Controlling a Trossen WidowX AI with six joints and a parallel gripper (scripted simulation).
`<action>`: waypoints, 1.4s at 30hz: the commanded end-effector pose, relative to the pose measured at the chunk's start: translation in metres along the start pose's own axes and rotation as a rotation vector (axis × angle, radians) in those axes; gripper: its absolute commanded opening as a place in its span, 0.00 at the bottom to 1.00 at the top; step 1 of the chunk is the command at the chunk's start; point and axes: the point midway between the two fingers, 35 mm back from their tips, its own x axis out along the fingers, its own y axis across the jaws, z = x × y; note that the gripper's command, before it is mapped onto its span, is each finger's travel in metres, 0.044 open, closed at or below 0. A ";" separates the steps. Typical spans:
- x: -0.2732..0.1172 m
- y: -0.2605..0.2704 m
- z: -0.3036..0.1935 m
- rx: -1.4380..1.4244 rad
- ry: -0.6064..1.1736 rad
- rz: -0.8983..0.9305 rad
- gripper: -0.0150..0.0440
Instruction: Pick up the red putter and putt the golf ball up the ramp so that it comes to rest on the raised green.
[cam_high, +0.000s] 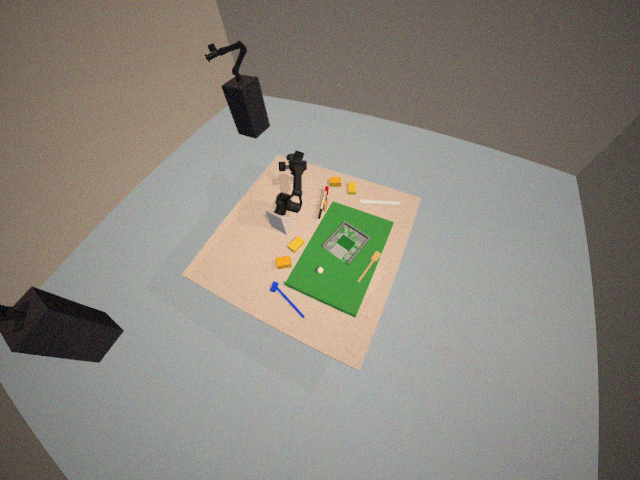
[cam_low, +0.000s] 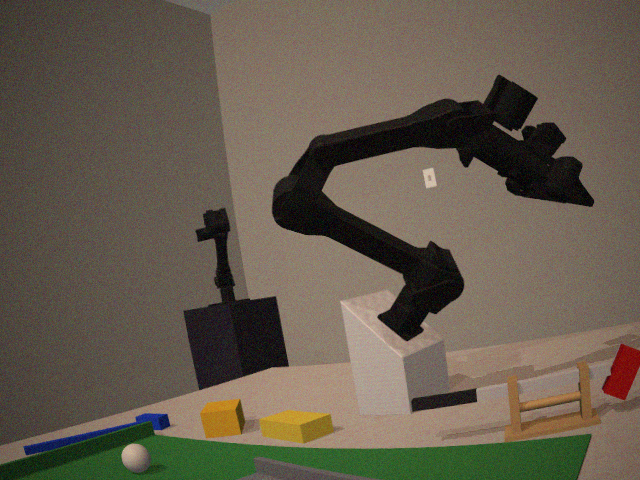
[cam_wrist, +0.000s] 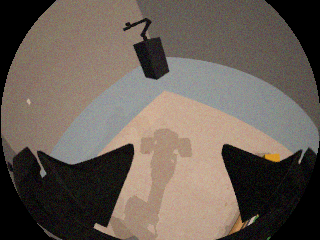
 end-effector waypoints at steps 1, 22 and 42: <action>0.001 0.000 -0.001 -0.003 0.007 0.000 0.98; 0.053 -0.062 -0.104 -0.266 0.646 -0.062 1.00; -0.041 -0.157 -0.211 -0.108 0.979 -0.110 1.00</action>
